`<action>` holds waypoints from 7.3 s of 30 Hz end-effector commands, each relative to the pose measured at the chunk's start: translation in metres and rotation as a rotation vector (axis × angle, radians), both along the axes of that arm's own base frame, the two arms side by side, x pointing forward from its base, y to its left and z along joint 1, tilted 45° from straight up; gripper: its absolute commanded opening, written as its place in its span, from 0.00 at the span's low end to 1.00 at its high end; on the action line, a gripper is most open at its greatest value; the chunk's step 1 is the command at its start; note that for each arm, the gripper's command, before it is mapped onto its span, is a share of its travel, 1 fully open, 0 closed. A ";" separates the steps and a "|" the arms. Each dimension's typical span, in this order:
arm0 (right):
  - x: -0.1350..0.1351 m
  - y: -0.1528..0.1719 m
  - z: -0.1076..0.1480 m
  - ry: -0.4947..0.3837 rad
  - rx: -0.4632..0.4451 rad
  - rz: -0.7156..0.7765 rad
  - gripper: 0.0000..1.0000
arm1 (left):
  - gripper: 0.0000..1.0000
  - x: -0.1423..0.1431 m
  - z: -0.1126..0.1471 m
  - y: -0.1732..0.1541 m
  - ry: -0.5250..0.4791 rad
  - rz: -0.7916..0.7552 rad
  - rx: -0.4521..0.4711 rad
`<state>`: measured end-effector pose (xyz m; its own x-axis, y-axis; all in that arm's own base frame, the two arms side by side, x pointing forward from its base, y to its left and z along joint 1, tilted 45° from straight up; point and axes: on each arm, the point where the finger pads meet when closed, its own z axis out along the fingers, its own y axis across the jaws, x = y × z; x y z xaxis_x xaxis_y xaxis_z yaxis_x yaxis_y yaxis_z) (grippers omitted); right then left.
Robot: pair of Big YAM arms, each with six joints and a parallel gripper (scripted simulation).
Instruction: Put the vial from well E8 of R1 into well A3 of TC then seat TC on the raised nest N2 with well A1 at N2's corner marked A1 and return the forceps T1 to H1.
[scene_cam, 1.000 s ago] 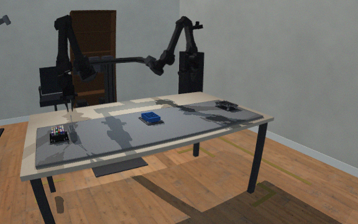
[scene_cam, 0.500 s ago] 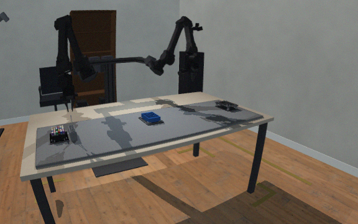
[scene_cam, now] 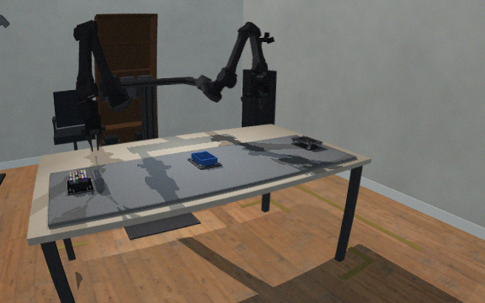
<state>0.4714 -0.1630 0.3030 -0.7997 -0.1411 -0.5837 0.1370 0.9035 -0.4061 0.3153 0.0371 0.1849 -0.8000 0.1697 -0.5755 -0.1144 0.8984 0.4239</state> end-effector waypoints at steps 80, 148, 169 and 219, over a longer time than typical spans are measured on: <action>0.045 -0.039 -0.036 -0.039 -0.018 -0.002 0.24 | 1.00 0.003 0.009 -0.001 -0.012 -0.009 0.003; 0.052 -0.041 -0.027 -0.054 -0.023 -0.002 0.07 | 1.00 0.003 0.009 -0.001 -0.012 -0.009 0.003; 0.052 -0.041 -0.027 -0.054 -0.023 -0.002 0.07 | 1.00 0.003 0.009 -0.001 -0.012 -0.009 0.003; 0.036 -0.018 -0.025 -0.028 -0.004 0.008 0.07 | 1.00 0.003 0.009 -0.001 -0.012 -0.009 0.003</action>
<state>0.5101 -0.1924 0.2590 -0.7985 -0.1424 -0.5849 0.1378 0.9026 -0.4078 0.3153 0.0371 0.1849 -0.8000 0.1697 -0.5755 -0.1144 0.8984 0.4239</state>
